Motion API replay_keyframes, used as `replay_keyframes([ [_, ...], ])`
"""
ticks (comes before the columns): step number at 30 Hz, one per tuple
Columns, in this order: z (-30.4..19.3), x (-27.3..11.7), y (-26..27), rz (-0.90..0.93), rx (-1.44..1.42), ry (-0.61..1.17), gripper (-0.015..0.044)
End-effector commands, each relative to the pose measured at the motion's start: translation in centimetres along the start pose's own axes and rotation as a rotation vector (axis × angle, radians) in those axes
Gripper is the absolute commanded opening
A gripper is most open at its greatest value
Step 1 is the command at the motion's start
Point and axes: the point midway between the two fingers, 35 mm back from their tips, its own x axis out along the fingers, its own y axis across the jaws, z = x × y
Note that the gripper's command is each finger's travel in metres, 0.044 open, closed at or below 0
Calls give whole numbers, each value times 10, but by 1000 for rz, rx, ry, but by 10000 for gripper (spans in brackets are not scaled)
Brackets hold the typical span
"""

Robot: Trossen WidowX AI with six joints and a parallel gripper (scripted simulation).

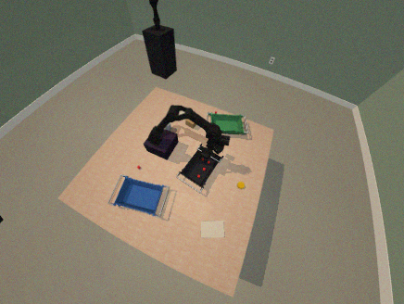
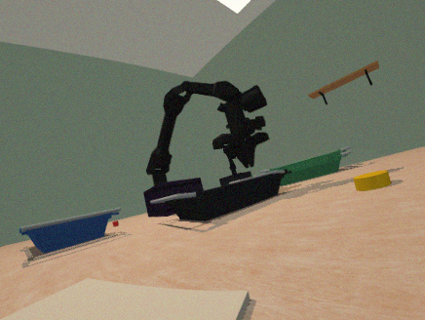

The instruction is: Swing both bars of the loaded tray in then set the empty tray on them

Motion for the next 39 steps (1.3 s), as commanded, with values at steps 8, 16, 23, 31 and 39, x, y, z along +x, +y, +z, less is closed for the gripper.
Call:
replay_keyframes([
  [8, -1, 4, -1, -4, 1, 9, 81],
  [16, -1, 4, -1, -4, 1, 9, 81],
  [23, -1, 4, -1, -4, 1, 9, 81],
  [31, 7, -54, 2, -4, 0, 8, 81],
  [39, -3, -148, -2, -4, 0, 9, 81],
])
